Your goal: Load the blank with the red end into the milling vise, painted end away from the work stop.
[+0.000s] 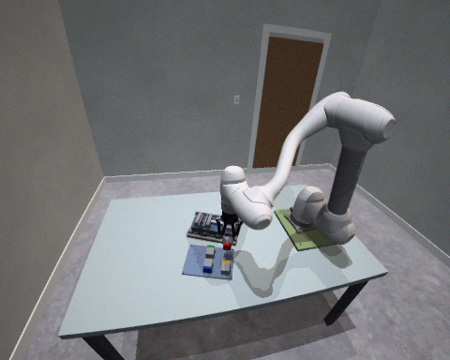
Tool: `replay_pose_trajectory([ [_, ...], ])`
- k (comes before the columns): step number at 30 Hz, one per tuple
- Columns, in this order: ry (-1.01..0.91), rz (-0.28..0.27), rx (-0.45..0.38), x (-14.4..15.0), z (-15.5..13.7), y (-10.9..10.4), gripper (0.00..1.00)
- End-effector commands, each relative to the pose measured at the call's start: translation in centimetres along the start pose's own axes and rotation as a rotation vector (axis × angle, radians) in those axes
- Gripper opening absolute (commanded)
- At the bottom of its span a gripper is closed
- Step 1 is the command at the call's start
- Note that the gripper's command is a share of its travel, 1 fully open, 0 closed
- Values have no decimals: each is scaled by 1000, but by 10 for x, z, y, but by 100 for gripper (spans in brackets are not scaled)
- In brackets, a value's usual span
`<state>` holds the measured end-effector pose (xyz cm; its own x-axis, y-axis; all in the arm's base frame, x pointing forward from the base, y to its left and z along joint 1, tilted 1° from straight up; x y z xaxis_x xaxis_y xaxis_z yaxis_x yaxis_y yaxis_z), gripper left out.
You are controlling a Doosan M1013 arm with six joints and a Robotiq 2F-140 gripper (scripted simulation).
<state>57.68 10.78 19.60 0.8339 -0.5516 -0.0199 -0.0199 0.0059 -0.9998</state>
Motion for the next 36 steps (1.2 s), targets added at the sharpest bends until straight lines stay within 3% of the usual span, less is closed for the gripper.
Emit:
replay_pose_trajectory([
  [1, 0, 0, 0, 0, 0, -7, 0],
  [13, 0, 0, 0, 0, 0, -43, 0],
  [36, 0, 0, 0, 0, 0, -55, 0],
])
Point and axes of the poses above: the point where the finger pads meet when closed, its own y axis out along the fingers, its own x axis across the jaws, z = x × y, the point moved 8 cm from there along -y, back along the fingers, and after that the axes turned 11 degrees about y, right-handed, at the moved point
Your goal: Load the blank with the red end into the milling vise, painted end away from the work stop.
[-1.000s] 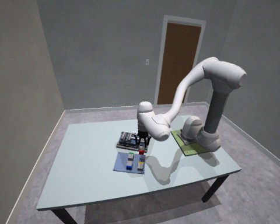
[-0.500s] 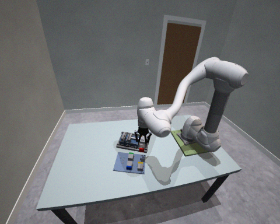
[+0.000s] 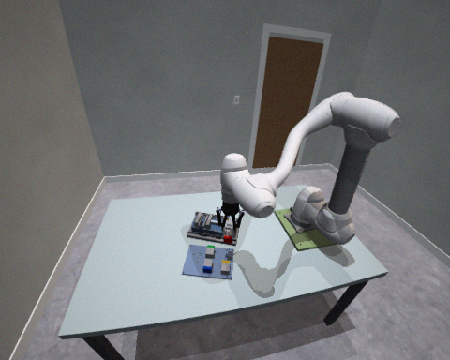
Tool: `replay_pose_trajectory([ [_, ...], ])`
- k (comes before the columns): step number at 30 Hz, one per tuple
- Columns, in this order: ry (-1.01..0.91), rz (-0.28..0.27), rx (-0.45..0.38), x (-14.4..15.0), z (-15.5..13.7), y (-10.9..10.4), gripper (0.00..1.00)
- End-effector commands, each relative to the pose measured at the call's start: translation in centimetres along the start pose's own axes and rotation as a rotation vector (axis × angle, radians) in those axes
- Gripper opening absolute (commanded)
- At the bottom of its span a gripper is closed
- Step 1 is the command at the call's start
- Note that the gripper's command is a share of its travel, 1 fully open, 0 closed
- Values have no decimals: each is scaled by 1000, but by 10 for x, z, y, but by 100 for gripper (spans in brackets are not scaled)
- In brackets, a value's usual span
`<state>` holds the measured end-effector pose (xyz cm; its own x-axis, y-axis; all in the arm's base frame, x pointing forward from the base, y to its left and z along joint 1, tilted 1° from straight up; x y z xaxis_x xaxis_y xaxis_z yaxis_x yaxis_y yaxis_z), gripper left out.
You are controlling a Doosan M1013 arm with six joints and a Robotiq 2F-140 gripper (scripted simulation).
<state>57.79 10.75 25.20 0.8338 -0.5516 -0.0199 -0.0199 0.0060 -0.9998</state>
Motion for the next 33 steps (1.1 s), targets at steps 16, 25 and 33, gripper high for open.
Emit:
replay_pose_trajectory([
  [16, 0, 0, 0, 0, 0, 6, 0],
  [25, 0, 0, 0, 0, 0, 9, 0],
  [33, 0, 0, 0, 0, 0, 10, 0],
])
Point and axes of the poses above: the point where the finger pads meet when closed, its own y axis out along the fingers, its own x axis across the jaws, z = x × y, the point moved 8 cm from there along -y, back along the fingers, and after that the axes turned 11 degrees about y, right-handed, at the moved point
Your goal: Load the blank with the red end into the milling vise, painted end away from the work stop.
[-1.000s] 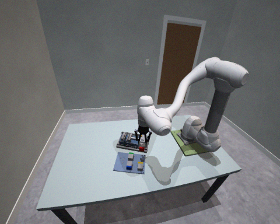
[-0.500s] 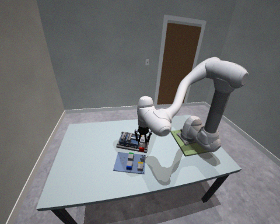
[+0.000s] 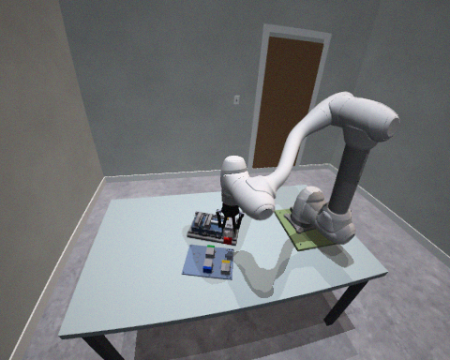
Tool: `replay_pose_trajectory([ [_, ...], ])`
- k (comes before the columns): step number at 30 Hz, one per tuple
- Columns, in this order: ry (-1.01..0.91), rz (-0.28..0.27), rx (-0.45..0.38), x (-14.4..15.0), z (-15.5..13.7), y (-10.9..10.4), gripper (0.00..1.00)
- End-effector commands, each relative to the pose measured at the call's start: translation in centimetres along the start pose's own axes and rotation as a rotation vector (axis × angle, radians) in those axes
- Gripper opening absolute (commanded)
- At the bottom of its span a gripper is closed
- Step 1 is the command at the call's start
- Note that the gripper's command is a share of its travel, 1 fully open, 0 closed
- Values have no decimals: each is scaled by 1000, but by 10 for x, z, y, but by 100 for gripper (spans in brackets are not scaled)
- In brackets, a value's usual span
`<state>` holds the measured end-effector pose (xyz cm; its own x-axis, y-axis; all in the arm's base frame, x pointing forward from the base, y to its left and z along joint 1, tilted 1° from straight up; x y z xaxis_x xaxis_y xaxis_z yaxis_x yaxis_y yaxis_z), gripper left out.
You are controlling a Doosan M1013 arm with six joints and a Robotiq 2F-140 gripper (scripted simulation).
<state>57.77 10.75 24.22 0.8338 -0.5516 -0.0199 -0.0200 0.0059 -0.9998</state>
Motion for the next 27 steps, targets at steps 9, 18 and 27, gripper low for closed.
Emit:
replay_pose_trajectory([
  [9, 0, 0, 0, 0, 0, 2, 0],
  [18, 0, 0, 0, 0, 0, 3, 0],
  [27, 0, 0, 0, 0, 0, 3, 0],
])
Point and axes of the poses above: the point where the finger pads meet when closed, its own y axis out along the fingers, its own x axis across the jaws, z = x × y, the point moved 8 cm from there along -y, back along the fingers, and after that the axes turned 11 degrees about y, right-handed, at the moved point
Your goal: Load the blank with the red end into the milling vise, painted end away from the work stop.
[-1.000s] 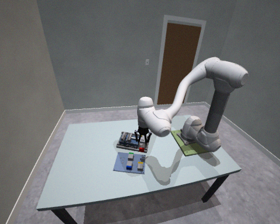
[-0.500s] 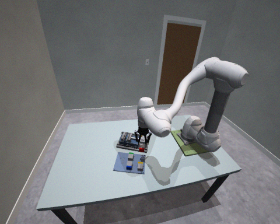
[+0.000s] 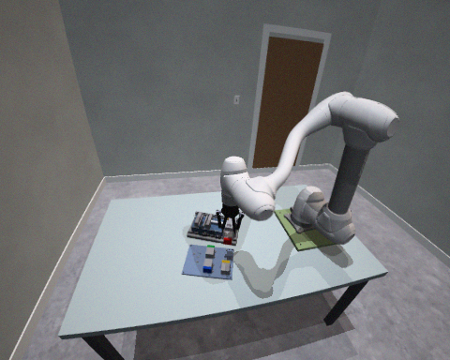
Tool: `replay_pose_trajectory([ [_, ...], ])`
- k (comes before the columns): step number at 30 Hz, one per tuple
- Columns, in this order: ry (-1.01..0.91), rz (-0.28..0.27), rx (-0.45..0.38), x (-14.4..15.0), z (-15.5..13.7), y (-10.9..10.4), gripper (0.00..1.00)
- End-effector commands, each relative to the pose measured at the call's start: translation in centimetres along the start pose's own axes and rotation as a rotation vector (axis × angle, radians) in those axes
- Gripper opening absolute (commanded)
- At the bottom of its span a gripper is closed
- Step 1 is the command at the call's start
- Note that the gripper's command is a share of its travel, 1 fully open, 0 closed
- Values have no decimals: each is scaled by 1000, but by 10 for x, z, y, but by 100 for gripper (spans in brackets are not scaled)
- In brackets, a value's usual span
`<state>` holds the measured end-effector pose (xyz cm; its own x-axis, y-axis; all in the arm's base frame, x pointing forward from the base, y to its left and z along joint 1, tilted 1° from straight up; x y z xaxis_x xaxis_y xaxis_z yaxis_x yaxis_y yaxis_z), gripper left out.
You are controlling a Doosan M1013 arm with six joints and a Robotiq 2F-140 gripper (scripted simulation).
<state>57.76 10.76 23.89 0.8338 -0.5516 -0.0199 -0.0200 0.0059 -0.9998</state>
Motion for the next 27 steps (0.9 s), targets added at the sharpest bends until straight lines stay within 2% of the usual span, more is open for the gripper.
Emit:
replay_pose_trajectory([
  [1, 0, 0, 0, 0, 0, 0, 0],
  [27, -295, -1, -1, 0, 0, 2, 0],
])
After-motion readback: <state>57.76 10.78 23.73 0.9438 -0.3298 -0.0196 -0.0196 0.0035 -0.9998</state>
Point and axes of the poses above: the point where the finger pads meet when closed, its own y axis out along the fingers, its own x axis across the jaws, z = x × y, the point moved 8 cm from there along -y, back along the fingers, and after that the axes turned 11 degrees about y, right-handed, at the moved point
